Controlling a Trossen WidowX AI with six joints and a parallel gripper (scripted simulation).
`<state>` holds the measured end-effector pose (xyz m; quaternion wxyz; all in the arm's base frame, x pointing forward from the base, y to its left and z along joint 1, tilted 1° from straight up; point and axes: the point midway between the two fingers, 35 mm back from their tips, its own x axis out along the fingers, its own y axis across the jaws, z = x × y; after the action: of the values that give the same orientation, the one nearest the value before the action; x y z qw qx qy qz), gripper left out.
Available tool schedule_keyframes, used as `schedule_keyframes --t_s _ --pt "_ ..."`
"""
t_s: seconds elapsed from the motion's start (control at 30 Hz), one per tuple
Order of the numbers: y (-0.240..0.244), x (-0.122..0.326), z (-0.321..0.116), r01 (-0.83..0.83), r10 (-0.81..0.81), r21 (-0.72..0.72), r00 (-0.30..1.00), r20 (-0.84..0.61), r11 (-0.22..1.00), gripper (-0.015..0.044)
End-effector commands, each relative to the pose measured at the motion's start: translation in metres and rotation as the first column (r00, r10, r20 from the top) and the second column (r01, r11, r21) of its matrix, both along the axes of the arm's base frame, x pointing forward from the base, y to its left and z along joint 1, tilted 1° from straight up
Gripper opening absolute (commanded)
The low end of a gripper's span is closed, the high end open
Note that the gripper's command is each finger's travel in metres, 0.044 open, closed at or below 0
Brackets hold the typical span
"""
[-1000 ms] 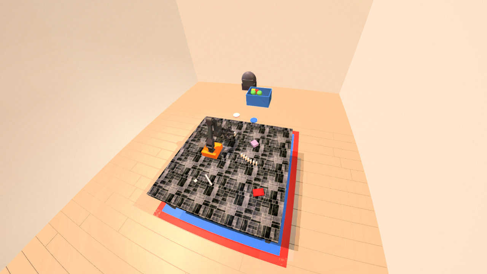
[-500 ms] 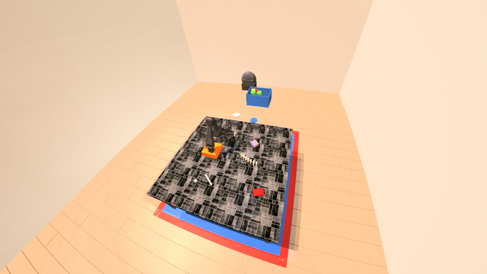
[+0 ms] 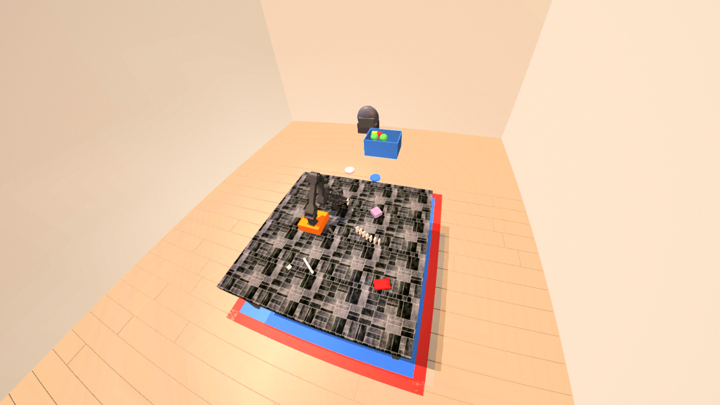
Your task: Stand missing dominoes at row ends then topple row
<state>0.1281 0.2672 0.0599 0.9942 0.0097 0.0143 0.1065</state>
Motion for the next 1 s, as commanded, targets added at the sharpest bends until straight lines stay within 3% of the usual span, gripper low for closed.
schedule_keyframes --t_s 0.0,0.53,0.93,0.97 --pt "0.003 0.001 -0.013 0.003 -0.003 0.012 1.0 -0.008 1.0 0.0107" --pt "-0.002 0.003 -0.066 0.015 -0.014 0.005 0.999 -0.034 1.0 0.0107" --pt "-0.002 0.004 -0.068 0.015 -0.015 0.005 0.999 -0.035 1.0 0.0107" --pt "-0.002 0.004 -0.068 0.015 -0.015 0.005 0.999 -0.035 1.0 0.0133"
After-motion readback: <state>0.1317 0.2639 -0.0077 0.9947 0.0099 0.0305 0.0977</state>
